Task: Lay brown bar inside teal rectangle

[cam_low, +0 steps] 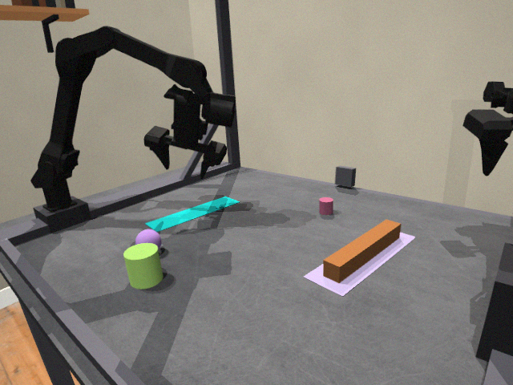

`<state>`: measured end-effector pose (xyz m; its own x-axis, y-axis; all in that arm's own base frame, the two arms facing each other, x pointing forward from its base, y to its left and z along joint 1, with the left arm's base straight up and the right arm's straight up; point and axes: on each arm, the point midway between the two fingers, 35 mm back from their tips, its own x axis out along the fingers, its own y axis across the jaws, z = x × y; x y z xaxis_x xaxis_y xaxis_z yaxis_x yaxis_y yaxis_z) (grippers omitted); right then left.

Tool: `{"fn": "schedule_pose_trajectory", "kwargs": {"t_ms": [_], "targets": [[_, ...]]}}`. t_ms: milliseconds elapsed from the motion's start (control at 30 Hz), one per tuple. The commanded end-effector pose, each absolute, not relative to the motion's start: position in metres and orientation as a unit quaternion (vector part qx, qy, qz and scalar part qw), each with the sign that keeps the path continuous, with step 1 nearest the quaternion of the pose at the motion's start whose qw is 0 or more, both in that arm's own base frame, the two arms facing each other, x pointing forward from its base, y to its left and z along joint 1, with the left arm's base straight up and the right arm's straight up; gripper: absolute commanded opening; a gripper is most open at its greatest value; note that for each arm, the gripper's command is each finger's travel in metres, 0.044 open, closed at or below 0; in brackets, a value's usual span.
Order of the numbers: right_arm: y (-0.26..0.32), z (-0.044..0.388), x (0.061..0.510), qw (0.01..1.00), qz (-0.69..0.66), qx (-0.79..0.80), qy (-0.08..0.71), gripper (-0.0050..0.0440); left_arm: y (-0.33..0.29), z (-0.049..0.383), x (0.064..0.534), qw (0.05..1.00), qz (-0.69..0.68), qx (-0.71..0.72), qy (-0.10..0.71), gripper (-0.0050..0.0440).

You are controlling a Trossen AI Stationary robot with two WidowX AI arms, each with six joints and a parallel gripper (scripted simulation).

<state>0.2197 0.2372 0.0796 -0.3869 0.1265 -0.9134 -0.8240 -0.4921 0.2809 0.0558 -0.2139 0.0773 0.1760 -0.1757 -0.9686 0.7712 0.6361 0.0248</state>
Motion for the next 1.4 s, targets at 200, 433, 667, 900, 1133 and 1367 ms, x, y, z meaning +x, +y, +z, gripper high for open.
{"fn": "schedule_pose_trajectory", "kwargs": {"t_ms": [200,433,667,900,1133,1367], "targets": [[0.239,0.088,0.222,0.33,0.736,-0.455,0.377,0.044,-0.218,0.083,0.056,0.722,-0.336,0.263,0.545,0.044],[0.239,0.088,0.222,0.33,0.736,-0.455,0.377,0.044,-0.218,0.083,0.056,0.722,-0.336,0.263,0.545,0.044],[0.236,0.089,0.224,0.345,0.726,-0.457,0.38,0.044,-0.219,0.082,0.059,0.718,-0.337,0.267,0.547,0.0368],[0.224,0.093,0.26,0.477,0.639,-0.45,0.402,0.044,-0.216,0.073,0.091,0.685,-0.359,0.311,0.553,0.0256],[0.212,0.101,0.288,0.58,0.563,-0.425,0.408,0.044,-0.209,0.063,0.117,0.654,-0.383,0.339,0.558,0.0256],[0.191,0.118,0.324,0.71,0.452,-0.365,0.398,0.044,-0.193,0.05,0.153,0.613,-0.424,0.363,0.559,0.0256]]}}
